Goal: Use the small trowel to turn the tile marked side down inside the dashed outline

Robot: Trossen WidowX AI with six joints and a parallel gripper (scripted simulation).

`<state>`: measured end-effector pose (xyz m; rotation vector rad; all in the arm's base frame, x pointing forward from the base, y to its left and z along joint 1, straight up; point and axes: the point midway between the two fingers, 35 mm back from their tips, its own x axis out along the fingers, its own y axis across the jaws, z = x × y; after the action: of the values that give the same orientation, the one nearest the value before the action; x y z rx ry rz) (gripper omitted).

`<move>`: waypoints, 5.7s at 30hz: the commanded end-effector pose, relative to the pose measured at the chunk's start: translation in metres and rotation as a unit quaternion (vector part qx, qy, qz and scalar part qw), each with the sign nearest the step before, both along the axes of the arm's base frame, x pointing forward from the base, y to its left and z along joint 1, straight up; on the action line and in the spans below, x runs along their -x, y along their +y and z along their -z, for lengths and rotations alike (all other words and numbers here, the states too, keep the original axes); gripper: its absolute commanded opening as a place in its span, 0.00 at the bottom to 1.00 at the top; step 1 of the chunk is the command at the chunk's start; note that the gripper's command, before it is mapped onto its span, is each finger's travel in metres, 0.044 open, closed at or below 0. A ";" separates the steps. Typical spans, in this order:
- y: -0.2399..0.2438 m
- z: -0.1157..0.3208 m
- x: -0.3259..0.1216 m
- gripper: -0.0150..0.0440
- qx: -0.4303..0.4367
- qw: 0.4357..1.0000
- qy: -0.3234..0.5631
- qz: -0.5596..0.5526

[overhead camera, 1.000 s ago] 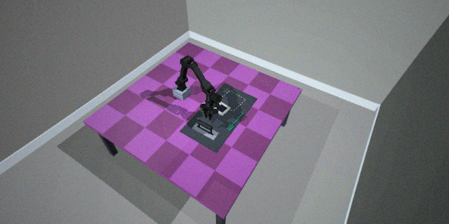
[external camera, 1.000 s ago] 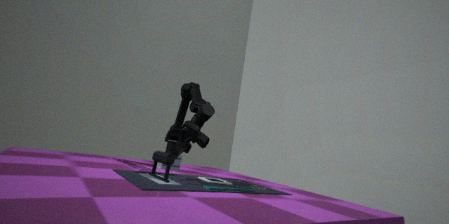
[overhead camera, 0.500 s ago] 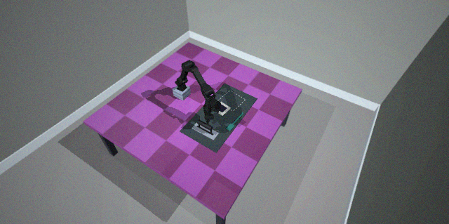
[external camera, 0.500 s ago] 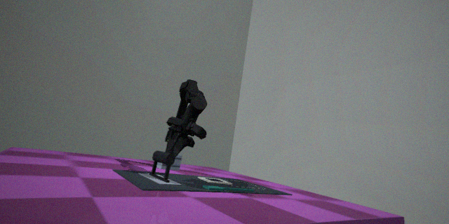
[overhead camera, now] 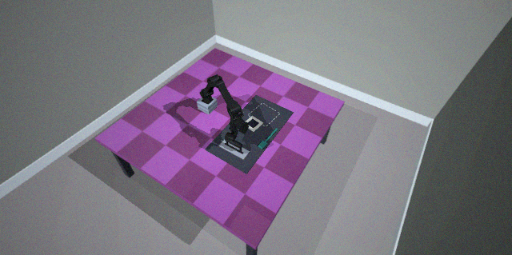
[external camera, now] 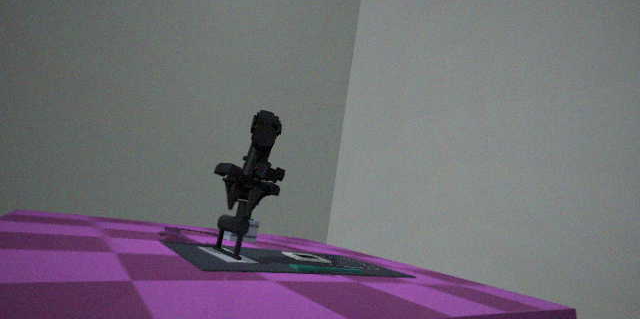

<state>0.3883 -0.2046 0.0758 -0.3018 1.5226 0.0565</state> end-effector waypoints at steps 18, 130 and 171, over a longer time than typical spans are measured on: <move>-0.011 -0.001 0.003 0.71 -0.061 0.992 0.002 0.110; -0.012 0.036 0.000 0.71 -0.079 0.750 -0.052 0.654; -0.010 -0.009 0.004 0.71 -0.078 0.878 -0.035 0.472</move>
<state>0.3837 -0.2148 0.0839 0.6805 1.4120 -0.6923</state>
